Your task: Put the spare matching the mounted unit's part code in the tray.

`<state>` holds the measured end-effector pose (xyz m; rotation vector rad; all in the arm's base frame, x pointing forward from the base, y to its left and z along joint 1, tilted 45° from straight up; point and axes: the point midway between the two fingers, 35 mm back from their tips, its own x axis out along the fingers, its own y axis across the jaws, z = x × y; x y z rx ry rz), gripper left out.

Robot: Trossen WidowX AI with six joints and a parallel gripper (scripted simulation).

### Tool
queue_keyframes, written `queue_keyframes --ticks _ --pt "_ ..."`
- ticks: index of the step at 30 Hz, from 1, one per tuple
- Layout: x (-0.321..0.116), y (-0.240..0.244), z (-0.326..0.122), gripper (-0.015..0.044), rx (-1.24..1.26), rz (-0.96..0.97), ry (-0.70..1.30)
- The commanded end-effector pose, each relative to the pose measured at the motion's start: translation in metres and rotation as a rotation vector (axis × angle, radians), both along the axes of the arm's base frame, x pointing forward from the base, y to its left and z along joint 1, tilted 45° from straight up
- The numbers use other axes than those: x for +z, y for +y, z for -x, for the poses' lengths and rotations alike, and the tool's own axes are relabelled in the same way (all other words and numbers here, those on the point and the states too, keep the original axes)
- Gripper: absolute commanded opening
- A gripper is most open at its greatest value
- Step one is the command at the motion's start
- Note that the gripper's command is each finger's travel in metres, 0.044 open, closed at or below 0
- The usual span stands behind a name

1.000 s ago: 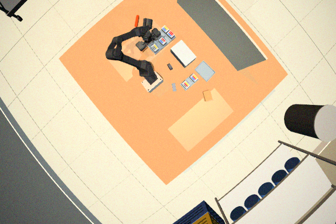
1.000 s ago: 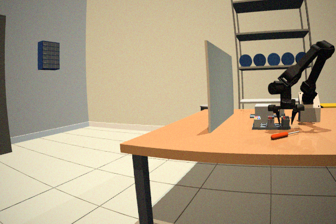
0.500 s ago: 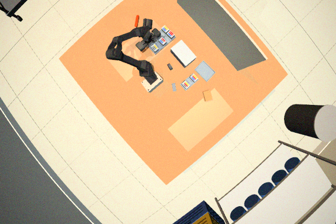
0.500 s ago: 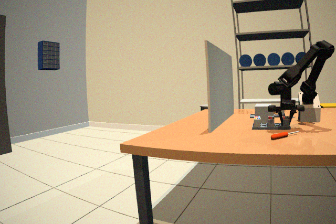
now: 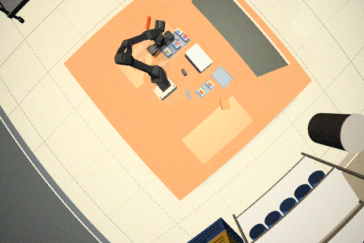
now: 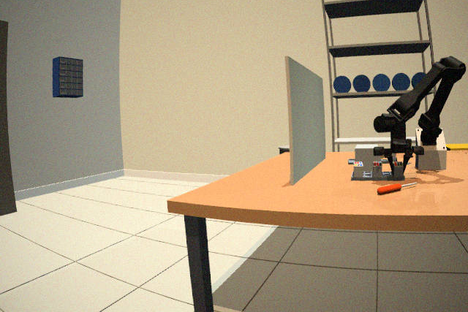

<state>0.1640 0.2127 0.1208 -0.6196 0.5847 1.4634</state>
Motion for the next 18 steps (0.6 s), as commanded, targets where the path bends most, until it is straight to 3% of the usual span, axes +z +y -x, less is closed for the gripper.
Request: queue_keyframes --ticks 1,18 --pt "0.001 -0.001 0.0 0.0 0.001 0.0 -0.001" --pt "0.054 -0.056 0.002 0.0 -0.004 0.007 0.002"
